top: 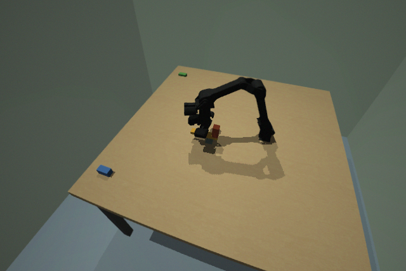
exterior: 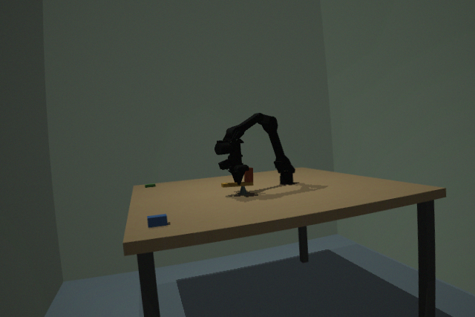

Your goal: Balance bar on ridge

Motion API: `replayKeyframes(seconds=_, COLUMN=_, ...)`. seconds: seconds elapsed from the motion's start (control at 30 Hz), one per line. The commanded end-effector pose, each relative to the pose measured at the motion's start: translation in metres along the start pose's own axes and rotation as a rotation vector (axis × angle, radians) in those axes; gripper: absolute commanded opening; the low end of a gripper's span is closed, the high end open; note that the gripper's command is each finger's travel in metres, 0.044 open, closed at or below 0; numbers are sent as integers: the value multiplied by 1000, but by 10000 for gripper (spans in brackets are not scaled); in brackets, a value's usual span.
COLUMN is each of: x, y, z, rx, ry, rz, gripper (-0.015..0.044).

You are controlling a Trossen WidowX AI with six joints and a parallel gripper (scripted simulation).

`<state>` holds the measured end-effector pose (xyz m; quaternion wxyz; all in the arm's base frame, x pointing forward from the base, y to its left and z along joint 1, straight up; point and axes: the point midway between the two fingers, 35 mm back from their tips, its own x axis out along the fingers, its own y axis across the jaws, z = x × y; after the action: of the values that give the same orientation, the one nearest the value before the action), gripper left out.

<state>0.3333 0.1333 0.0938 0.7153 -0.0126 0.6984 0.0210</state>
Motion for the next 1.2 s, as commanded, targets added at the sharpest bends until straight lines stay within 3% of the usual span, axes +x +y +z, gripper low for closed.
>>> replayKeyframes(seconds=0.0, x=1, y=0, z=0, rx=-1, ry=-3, rz=-2, gripper=0)
replayKeyframes(seconds=1.17, x=4, y=0, z=0, rx=-1, ry=-3, rz=-2, gripper=0)
